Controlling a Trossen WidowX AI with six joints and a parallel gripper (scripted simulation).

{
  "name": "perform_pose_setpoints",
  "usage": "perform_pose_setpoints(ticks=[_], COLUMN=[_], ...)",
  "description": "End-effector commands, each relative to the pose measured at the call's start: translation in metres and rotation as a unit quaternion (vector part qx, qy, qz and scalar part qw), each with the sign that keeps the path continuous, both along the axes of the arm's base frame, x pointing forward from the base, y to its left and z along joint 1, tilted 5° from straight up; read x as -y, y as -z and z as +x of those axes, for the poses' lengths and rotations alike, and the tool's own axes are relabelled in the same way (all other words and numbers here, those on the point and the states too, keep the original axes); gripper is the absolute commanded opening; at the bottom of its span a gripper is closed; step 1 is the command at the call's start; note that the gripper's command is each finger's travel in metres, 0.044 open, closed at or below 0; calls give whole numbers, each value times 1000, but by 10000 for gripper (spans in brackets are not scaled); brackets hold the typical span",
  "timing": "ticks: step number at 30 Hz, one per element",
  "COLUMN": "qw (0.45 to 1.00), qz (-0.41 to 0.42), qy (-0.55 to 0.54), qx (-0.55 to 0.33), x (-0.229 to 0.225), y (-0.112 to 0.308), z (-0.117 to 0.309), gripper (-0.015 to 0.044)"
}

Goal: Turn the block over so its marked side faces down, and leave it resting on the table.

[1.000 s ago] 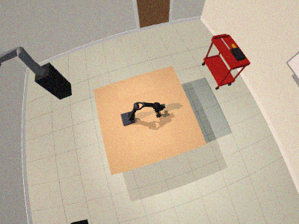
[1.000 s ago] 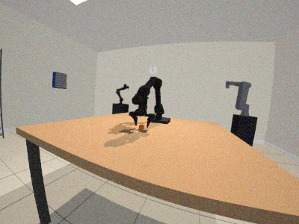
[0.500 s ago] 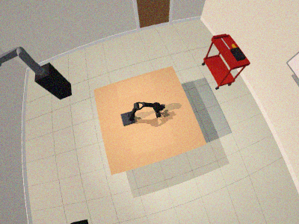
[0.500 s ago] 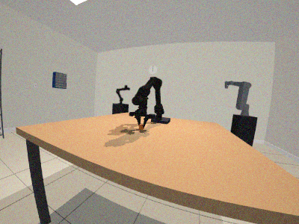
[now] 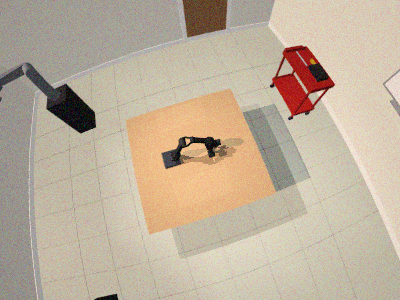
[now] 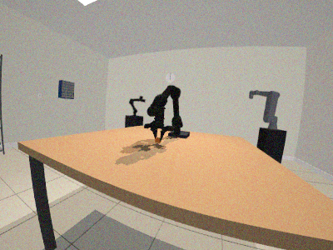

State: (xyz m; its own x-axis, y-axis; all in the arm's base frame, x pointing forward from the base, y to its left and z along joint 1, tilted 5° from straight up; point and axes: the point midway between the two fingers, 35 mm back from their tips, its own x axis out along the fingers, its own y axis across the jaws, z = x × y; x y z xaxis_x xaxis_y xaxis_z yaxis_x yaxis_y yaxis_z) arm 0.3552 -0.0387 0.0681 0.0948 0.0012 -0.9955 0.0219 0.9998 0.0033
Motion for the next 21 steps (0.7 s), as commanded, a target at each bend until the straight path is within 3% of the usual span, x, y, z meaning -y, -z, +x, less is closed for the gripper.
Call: perform_pose_setpoints(ticks=[1,21], qw=[1000,991], qz=[-2,-4], qy=[2,4], qx=[9,135], x=[1,1], y=[-20,-11], z=[1,4], gripper=[0,0])
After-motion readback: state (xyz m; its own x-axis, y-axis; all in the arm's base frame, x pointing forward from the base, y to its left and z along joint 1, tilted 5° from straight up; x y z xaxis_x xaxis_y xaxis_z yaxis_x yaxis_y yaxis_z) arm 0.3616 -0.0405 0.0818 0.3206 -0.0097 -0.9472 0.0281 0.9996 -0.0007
